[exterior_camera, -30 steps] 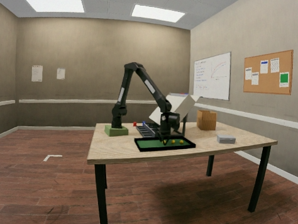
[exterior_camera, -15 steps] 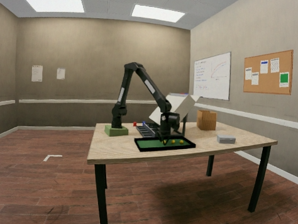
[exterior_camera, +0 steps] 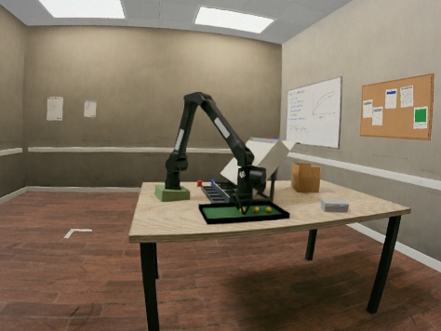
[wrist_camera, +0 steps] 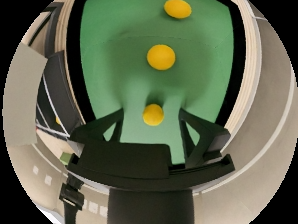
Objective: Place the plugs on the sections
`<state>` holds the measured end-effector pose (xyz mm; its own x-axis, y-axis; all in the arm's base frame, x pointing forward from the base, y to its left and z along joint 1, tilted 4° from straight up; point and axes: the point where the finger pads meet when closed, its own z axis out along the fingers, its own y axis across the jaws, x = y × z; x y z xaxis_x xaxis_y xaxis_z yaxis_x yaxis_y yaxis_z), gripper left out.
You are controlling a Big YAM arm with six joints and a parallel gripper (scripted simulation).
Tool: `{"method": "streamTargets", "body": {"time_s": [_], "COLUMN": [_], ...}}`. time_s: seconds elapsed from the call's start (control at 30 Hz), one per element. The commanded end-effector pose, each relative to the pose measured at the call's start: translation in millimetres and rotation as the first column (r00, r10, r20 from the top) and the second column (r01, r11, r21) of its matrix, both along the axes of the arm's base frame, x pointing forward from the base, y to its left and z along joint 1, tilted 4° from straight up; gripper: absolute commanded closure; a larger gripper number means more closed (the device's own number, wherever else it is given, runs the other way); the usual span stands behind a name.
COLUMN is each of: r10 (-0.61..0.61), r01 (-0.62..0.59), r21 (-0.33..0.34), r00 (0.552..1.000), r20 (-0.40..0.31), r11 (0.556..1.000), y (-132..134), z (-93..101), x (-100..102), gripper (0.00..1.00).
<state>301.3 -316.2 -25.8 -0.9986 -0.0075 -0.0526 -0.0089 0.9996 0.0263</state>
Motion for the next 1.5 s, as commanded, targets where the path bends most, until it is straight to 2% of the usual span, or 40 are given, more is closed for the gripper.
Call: {"method": "streamTargets", "body": {"time_s": [0.0,1.47], "r10": [0.000,0.000], "r01": [0.000,0.000], "r21": [-0.023,-0.024], "r00": [1.000,1.000], "r20": [0.024,0.025], "r11": [1.000,1.000], "y": [-5.6,-10.5], "z": [9.4,16.8], "x": [15.3,21.8], "gripper": [0.20,0.20]}}
